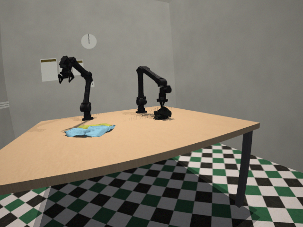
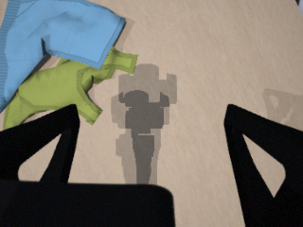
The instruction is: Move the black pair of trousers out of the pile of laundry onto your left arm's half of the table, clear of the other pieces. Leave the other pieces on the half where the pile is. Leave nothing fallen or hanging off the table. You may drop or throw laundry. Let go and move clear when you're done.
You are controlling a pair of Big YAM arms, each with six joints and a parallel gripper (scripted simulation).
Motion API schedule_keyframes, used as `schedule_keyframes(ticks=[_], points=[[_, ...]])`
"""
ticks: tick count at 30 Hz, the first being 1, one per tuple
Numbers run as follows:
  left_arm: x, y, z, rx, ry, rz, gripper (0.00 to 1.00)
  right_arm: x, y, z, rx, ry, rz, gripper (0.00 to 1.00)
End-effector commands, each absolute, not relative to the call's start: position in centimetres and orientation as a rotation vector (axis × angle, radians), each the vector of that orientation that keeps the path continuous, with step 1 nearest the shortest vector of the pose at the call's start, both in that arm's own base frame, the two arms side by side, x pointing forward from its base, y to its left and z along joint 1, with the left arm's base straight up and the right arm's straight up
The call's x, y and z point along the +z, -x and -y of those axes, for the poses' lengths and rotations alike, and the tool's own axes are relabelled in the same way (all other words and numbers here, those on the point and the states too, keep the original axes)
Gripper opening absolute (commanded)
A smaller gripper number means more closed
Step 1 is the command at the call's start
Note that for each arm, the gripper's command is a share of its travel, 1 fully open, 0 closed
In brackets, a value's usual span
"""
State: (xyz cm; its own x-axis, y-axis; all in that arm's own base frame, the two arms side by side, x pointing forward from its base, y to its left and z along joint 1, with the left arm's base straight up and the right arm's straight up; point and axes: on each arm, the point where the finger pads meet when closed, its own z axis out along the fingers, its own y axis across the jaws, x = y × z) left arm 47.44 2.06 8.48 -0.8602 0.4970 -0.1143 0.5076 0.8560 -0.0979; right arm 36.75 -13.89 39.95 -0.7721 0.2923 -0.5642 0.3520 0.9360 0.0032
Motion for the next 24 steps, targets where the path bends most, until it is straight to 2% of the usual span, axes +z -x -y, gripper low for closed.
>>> schedule_keyframes(ticks=[1,24], points=[[6.5,-47.7,-1.2,-0.173,-1.043,-2.875,0.0,43.7,-37.6,13.5,-0.137,-0.433,-2.437,0.92],[2.4,-46.5,-1.3,-0.009,-1.732,-2.618,0.0,43.7,-37.6,13.5,-0.137,-0.433,-2.437,0.92]])
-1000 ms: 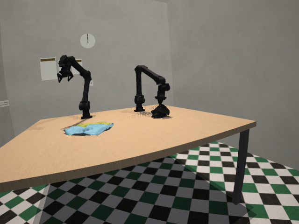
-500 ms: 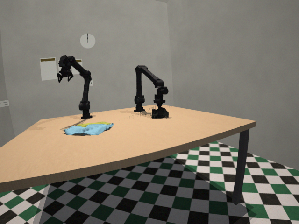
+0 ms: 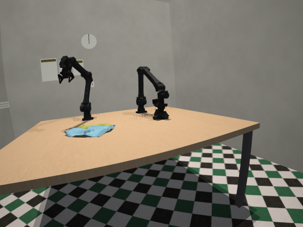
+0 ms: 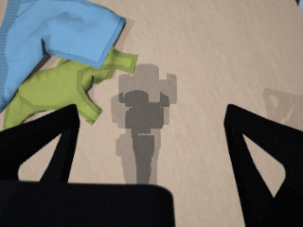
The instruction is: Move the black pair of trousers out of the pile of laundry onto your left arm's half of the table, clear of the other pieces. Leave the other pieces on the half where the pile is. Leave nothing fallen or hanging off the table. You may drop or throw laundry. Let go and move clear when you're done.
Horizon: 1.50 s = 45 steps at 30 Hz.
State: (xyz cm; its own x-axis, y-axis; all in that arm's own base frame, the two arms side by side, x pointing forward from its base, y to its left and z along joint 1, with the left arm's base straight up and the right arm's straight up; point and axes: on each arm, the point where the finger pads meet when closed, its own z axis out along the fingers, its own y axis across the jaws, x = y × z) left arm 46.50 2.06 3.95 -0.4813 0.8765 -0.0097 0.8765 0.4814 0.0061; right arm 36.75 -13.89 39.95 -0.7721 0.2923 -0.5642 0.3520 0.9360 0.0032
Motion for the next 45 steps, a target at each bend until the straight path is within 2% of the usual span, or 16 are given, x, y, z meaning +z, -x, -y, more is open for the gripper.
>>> schedule_keyframes(ticks=[1,11,12,37,45], points=[[2.4,-46.5,-1.3,-0.009,-1.732,-2.618,0.0,43.7,-37.6,13.5,-0.137,-0.433,-2.437,0.92],[1.7,-45.7,-1.4,-0.04,-1.634,-2.709,0.0,43.7,-37.6,13.5,-0.137,-0.433,-2.437,0.92],[1.7,-45.7,-1.4,-0.04,-1.634,-2.709,0.92,43.7,-37.6,13.5,-0.137,-0.433,-2.437,0.92],[4.0,-48.5,-1.4,0.028,-1.665,-2.62,0.92,43.7,-37.6,13.5,-0.137,-0.433,-2.437,0.92],[8.0,-49.0,-1.4,0.069,-1.647,-2.586,0.92,43.7,-37.6,13.5,-0.137,-0.433,-2.437,0.92]])
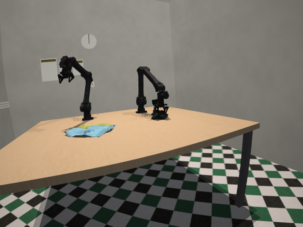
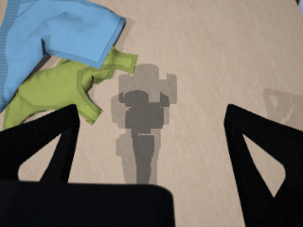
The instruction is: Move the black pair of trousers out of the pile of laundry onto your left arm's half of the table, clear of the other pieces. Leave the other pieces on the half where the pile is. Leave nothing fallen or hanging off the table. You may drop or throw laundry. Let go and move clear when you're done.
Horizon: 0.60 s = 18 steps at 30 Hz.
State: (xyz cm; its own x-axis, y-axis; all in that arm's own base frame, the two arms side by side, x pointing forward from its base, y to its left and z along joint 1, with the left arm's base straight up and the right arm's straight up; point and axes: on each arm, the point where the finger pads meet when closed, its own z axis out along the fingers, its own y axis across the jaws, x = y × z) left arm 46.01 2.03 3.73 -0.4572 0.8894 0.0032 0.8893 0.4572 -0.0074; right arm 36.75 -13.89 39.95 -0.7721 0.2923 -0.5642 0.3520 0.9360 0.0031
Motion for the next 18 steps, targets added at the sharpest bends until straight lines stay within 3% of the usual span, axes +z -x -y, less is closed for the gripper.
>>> schedule_keyframes(ticks=[1,18], points=[[8.5,-49.0,-1.4,-0.073,1.727,2.713,0.92,43.7,-37.6,13.5,-0.137,-0.433,-2.437,0.92],[13.5,-48.7,-1.4,-0.072,1.715,2.718,0.92,43.7,-37.6,13.5,-0.137,-0.433,-2.437,0.92]])
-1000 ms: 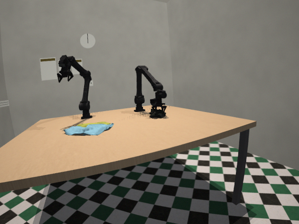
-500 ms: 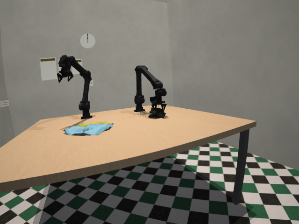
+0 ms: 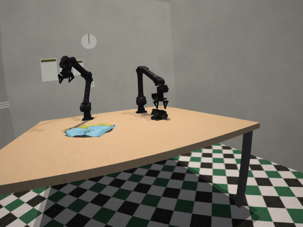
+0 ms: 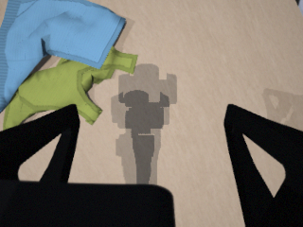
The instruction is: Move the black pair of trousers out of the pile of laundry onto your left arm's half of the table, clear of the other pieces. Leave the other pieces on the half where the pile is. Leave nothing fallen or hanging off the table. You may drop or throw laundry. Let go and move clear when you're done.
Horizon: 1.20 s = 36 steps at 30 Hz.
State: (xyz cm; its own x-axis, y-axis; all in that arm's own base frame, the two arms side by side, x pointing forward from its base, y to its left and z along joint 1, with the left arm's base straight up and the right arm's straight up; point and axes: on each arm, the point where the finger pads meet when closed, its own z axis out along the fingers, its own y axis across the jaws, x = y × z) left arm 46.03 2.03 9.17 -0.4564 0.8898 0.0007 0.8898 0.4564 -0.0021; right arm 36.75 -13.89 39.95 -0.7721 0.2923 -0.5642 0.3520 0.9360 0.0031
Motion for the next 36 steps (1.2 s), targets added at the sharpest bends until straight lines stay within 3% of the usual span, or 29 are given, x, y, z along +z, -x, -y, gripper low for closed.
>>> schedule_keyframes(ticks=[1,16,18,36], points=[[14.1,-48.7,-1.4,-0.074,1.717,2.719,0.92,43.7,-37.6,13.5,-0.137,-0.433,-2.437,0.92],[15.7,-48.5,-1.4,-0.044,1.697,2.698,0.92,43.7,-37.6,13.5,-0.137,-0.433,-2.437,0.92],[13.9,-47.1,-1.4,-0.002,1.674,2.665,0.92,40.2,-38.7,12.8,-0.125,-0.399,-2.461,0.92],[13.7,-47.2,-1.4,-0.004,1.675,2.667,0.92,45.2,-48.5,7.3,-0.092,-0.155,-1.968,0.92]])
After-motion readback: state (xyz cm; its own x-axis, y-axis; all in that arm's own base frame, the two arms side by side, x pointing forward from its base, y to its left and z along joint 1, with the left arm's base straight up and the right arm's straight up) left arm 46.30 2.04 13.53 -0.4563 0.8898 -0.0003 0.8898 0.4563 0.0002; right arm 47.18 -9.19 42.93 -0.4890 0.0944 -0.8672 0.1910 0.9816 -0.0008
